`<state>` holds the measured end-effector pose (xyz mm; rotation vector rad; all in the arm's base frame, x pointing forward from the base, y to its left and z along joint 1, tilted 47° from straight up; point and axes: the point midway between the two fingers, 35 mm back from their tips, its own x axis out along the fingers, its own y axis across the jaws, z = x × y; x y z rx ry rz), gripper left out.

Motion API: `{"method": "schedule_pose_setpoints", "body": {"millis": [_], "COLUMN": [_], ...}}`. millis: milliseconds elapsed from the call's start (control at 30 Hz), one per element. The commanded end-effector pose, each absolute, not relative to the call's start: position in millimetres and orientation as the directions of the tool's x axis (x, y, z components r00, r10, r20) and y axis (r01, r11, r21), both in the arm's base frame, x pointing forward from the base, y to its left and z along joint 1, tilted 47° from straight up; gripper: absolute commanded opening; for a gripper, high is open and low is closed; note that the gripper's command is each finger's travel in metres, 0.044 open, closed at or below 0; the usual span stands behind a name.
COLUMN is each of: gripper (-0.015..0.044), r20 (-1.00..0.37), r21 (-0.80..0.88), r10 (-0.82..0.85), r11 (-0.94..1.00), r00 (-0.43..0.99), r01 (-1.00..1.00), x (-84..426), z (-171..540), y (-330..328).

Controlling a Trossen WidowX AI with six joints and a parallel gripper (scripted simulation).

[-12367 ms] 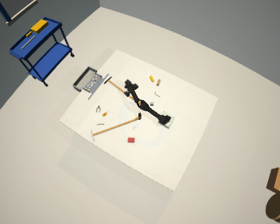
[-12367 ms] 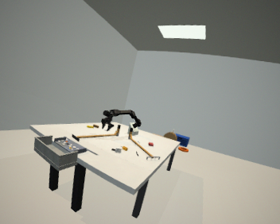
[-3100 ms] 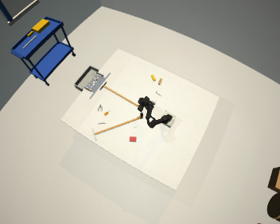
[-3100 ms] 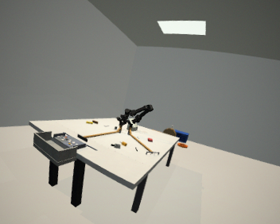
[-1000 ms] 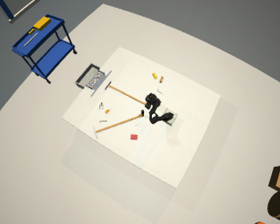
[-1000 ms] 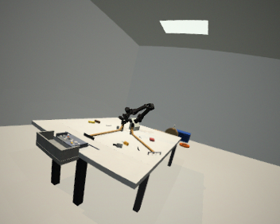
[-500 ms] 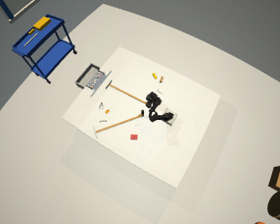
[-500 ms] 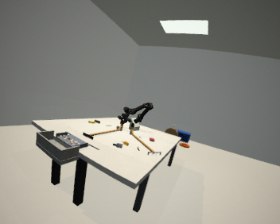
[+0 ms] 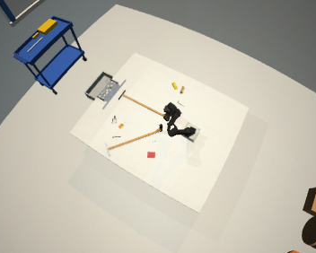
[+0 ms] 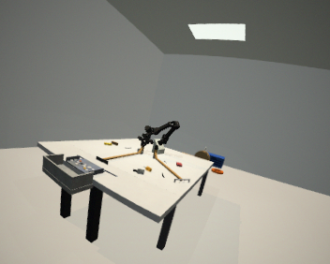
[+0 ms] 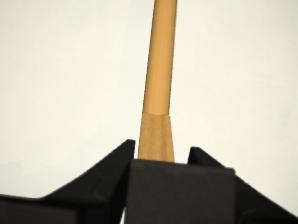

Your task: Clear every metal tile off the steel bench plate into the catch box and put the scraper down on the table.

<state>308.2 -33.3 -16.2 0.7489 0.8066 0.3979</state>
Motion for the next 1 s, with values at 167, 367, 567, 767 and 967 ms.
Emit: {"method": "schedule_pose_setpoints", "body": {"millis": [167, 367, 567, 767, 967], "gripper": [0.0000, 0.0000, 0.0000, 0.0000, 0.0000], "r20": [-0.505, -0.506, -0.507, -0.507, -0.508], "r21": [0.728, 0.728, 0.728, 0.727, 0.727], "r10": [0.572, 0.571, 0.570, 0.569, 0.568], "r11": [0.684, 0.685, 0.685, 0.686, 0.686], "r00": [0.647, 0.647, 0.647, 0.647, 0.648], "r01": [-0.037, -0.036, -0.034, -0.033, -0.031], "x": [326, 336, 346, 356, 366], "z": [-16, -17, -17, -17, -17], "y": [-40, -42, -44, -44, -45]}}
